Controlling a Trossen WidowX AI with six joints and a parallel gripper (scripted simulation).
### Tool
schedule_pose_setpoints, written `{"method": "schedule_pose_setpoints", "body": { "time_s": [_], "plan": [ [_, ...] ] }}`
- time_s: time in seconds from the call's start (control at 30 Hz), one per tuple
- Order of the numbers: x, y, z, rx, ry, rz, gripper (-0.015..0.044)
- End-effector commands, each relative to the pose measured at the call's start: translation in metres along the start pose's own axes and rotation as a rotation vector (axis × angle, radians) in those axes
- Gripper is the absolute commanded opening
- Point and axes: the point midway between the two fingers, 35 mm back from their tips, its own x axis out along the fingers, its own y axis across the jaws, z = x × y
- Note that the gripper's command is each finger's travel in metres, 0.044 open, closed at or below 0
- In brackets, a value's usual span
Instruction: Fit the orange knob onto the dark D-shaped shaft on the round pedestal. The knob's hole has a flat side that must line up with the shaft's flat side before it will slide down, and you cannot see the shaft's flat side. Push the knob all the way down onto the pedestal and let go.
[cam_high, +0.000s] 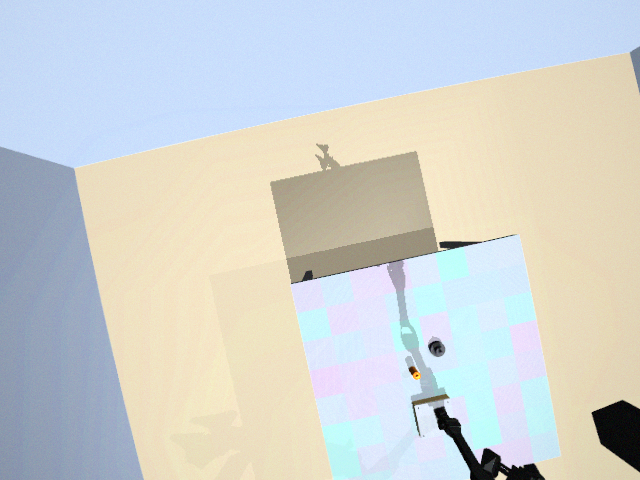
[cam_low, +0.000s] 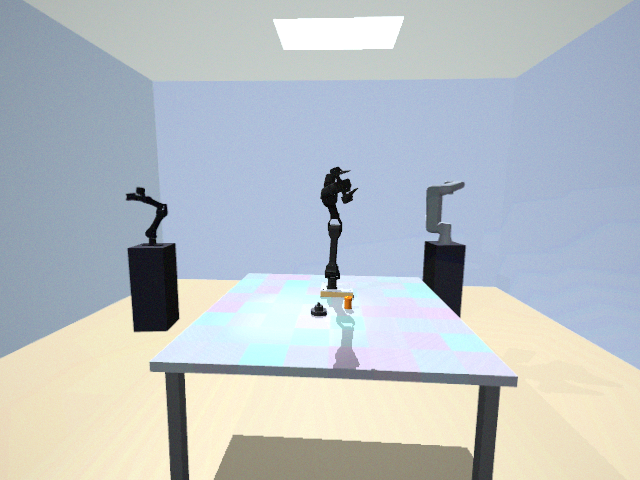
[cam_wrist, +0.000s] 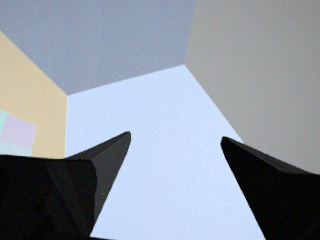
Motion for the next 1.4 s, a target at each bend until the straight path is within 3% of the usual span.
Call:
{"method": "schedule_pose_setpoints", "body": {
  "time_s": [0.0,0.23,0.63,0.93,1.23,1.37],
  "plan": [
    [0.013,0.041,-0.041,0.324,0.112,0.035,0.0440],
    [0.019,0.085,-0.071,0.592,0.232,0.076,0.0440],
    [-0.002,0.263,-0.126,1.260,0.792,0.250,0.0440],
    [-0.068,0.389,-0.115,1.506,1.353,0.389,0.0440],
    [-0.177,0.470,-0.072,1.415,2.035,0.503,0.0440],
    [-0.192,0.474,-0.067,1.374,2.116,0.512,0.0440]
  ]
}}
